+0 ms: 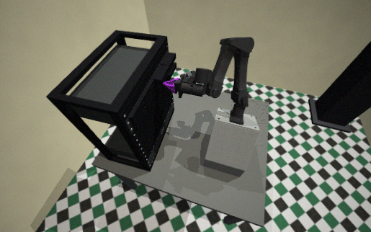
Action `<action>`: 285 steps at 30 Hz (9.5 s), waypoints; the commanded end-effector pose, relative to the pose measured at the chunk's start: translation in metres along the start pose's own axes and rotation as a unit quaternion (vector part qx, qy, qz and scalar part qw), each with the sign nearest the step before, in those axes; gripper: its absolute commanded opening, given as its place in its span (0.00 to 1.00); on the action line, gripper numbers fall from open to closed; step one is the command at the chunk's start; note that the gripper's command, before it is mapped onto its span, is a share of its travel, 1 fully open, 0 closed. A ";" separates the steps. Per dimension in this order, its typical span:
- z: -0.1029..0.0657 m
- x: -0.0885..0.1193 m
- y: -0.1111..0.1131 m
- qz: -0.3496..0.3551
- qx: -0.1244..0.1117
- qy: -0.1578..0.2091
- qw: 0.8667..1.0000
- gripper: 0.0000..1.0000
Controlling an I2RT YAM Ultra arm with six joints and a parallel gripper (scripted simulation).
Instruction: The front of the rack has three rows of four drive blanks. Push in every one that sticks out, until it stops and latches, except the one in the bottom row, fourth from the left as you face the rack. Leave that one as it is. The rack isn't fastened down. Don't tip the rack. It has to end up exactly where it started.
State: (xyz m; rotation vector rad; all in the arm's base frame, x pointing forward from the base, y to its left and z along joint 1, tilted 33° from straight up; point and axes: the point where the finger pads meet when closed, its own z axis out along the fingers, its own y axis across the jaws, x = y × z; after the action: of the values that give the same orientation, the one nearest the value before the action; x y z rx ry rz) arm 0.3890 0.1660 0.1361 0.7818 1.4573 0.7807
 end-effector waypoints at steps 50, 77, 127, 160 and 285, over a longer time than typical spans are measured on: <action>0.015 0.010 0.016 -0.004 -0.017 0.019 1.000 0.00; 0.018 0.006 0.018 -0.003 -0.017 0.017 1.000 0.00; 0.024 0.002 0.022 -0.003 -0.017 0.016 1.000 0.00; 0.030 0.000 0.022 -0.004 -0.014 0.015 1.000 0.00; -0.027 0.002 0.081 -0.001 -0.021 0.020 1.000 0.00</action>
State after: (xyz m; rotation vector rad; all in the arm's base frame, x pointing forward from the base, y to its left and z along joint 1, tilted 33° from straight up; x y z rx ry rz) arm 0.3614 0.1990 0.1851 0.7505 1.4995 0.7875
